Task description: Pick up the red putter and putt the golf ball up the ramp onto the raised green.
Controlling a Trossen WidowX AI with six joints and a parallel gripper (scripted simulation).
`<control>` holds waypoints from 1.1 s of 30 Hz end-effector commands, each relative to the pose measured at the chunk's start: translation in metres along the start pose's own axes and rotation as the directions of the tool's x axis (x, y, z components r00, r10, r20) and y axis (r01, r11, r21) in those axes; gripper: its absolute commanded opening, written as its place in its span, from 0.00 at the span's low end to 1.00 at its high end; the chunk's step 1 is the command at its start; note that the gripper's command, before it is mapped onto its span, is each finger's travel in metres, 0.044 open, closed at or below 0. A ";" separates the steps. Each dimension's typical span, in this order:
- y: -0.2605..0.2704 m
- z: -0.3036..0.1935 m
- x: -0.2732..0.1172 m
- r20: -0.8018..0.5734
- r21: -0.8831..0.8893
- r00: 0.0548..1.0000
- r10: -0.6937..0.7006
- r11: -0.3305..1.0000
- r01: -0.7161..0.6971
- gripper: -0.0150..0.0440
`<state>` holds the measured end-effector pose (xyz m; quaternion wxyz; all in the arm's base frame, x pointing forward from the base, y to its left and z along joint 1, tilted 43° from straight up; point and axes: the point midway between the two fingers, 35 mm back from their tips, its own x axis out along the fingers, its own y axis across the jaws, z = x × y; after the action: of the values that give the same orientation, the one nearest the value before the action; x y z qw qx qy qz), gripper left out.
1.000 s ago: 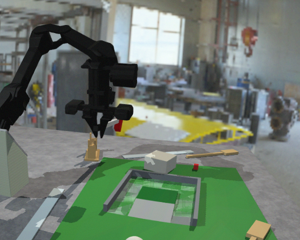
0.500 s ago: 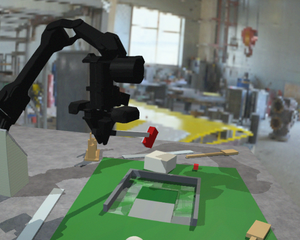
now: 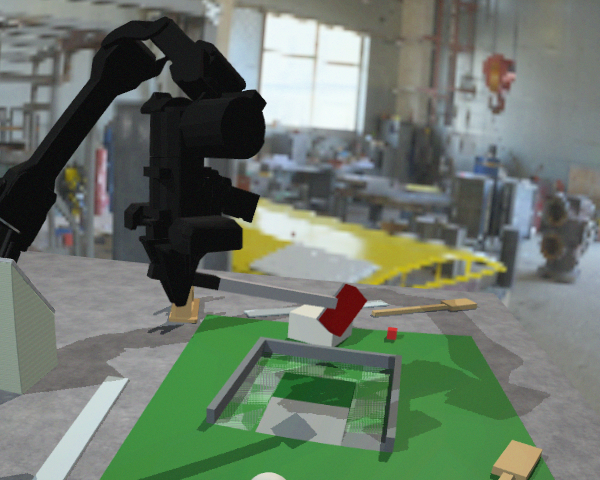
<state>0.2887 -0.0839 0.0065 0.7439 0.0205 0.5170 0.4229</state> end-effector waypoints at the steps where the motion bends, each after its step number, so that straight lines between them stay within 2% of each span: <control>1: -0.018 -0.022 -0.004 -0.009 0.110 1.000 -0.012 0.994 0.012 0.25; 12: -0.054 -0.093 -0.005 -0.032 0.397 0.999 -0.004 0.918 0.016 0.25; 25: -0.073 -0.185 0.005 -0.030 0.685 0.999 0.038 0.729 -0.007 0.25; 33: -0.074 -0.196 0.013 -0.027 0.712 0.999 0.044 0.702 -0.012 0.25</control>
<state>0.1801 -0.2023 -0.1247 0.6603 0.3041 0.6546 0.2074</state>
